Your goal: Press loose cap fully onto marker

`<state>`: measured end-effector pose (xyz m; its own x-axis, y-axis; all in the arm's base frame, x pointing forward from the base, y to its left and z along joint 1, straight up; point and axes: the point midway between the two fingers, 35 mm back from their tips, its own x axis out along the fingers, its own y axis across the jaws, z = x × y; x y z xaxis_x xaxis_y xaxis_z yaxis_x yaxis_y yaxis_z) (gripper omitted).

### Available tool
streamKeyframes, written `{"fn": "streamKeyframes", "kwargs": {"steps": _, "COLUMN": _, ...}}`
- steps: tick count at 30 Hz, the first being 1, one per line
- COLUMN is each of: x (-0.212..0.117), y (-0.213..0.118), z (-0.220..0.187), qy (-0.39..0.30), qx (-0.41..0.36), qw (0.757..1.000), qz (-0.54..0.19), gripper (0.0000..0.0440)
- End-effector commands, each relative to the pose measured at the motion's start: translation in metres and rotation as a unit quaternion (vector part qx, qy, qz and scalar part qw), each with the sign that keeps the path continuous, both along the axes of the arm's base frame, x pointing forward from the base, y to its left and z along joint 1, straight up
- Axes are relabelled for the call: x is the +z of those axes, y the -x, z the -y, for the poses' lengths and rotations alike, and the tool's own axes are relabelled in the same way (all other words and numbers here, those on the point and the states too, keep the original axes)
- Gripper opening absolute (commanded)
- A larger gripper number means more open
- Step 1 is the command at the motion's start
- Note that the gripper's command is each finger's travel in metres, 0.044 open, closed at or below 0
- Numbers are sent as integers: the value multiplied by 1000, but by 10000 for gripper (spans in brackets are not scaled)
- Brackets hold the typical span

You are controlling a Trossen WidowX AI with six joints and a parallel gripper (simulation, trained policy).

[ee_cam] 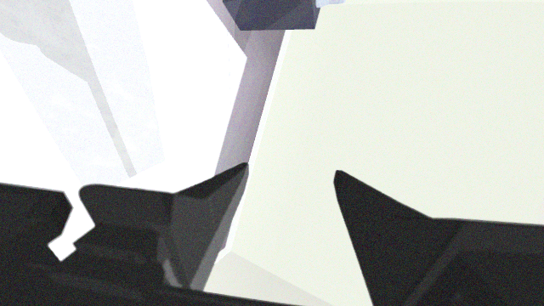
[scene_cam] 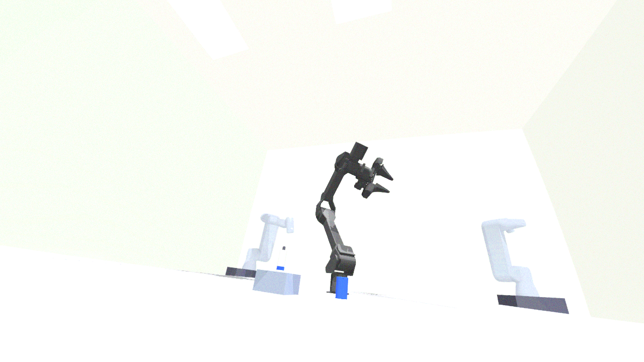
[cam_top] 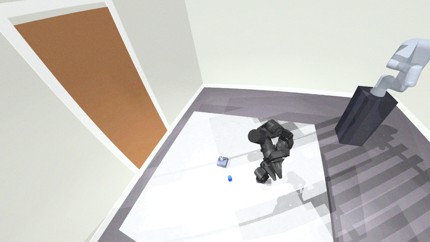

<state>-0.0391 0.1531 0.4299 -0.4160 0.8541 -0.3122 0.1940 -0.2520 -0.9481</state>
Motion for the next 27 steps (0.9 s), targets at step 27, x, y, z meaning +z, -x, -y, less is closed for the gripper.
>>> {"fn": "streamKeyframes", "kwargs": {"steps": 27, "x": -41, "y": -69, "z": -36, "qy": 77, "qx": -50, "qw": 995, "qz": 26, "gripper": 306}}
